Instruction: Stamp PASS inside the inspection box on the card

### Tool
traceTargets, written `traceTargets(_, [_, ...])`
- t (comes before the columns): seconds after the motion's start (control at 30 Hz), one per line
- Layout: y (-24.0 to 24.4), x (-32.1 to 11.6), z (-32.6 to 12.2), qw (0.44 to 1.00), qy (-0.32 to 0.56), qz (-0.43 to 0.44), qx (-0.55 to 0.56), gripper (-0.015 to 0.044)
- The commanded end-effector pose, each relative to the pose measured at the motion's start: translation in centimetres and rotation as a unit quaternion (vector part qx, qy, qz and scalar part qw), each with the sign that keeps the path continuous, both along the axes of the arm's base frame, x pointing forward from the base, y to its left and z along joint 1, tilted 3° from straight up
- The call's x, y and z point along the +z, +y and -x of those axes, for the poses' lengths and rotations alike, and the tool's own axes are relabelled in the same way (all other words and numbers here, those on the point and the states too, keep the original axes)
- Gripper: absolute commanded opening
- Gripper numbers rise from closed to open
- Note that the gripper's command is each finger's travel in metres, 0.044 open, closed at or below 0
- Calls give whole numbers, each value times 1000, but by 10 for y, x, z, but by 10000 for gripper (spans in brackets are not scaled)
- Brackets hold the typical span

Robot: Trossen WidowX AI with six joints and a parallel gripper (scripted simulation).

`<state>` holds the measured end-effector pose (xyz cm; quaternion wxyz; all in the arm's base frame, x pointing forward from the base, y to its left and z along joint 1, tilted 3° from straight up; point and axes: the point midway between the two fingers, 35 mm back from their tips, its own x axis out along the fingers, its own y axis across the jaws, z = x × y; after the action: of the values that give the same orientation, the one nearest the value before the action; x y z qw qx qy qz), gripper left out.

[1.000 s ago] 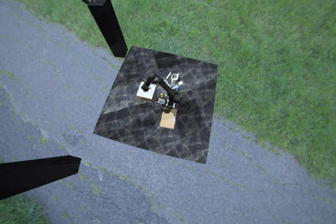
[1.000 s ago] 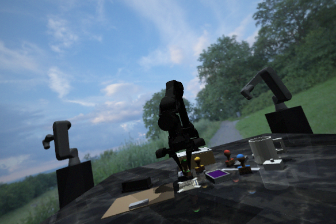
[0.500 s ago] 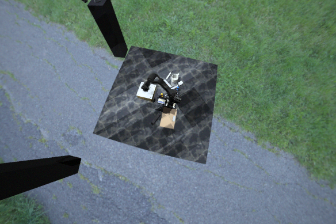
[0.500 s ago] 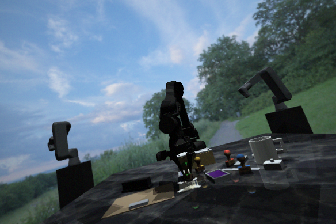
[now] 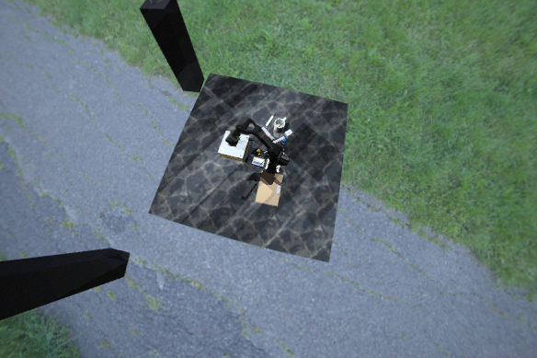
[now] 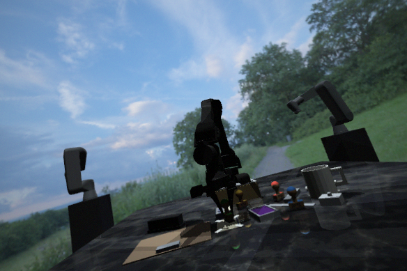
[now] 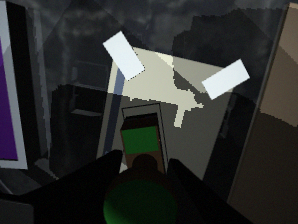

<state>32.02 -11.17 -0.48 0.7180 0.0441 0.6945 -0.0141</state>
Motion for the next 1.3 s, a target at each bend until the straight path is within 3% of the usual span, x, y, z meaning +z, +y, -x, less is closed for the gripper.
traceTargets(0.0, [0,-2,0,1000,1,-1,1,0])
traceTargets(1.27, [0,-7,0,1000,0,-1,1,0])
